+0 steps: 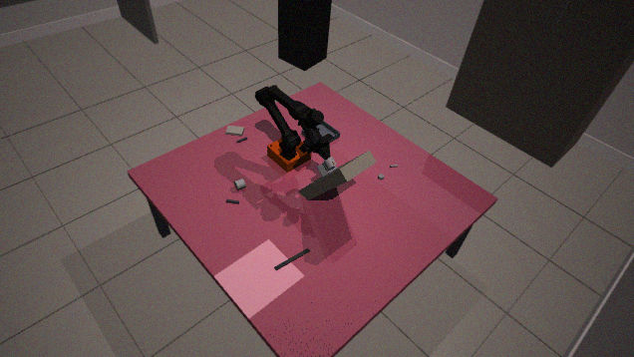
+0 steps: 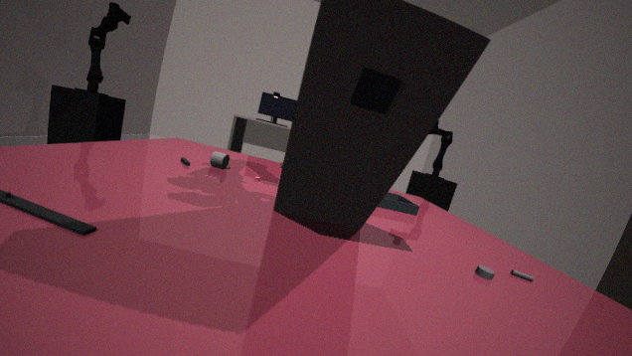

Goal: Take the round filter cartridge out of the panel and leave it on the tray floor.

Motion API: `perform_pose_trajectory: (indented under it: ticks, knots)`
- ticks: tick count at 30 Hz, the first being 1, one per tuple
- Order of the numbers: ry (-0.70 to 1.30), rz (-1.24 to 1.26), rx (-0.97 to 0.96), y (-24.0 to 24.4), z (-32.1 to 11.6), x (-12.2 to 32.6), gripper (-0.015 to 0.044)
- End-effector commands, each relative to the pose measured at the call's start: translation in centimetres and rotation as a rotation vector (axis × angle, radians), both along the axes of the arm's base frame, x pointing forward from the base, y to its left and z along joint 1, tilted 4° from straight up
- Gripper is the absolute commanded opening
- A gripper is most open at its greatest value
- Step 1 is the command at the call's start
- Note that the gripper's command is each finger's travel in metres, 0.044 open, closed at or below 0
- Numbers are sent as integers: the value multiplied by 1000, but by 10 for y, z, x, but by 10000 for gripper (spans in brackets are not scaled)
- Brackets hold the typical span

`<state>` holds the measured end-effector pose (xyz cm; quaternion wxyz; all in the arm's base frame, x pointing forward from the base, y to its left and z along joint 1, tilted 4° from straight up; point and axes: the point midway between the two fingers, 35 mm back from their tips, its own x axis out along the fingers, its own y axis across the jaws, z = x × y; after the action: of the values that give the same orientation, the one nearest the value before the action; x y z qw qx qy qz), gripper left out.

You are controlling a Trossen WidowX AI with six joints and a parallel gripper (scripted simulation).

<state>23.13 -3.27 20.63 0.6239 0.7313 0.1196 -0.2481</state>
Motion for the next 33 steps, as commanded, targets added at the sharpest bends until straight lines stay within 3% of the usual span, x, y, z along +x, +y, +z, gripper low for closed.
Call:
perform_pose_trajectory:
  ticks: [1, 10, 17, 21, 29, 32, 33]
  knots:
    - [-4, 0, 0, 0, 2, 0, 112]
    - [-16, 1, -5, 0, -1, -1, 112]
    - [-19, 1, -5, -3, 62, 26, 112]
    - [-19, 1, -5, -4, 69, 29, 112]
    - [-28, -1, -4, -2, 134, 19, 322]
    - [-29, -1, -4, -1, 140, 17, 401]
    - [-23, 7, -18, -1, 138, 17, 374]
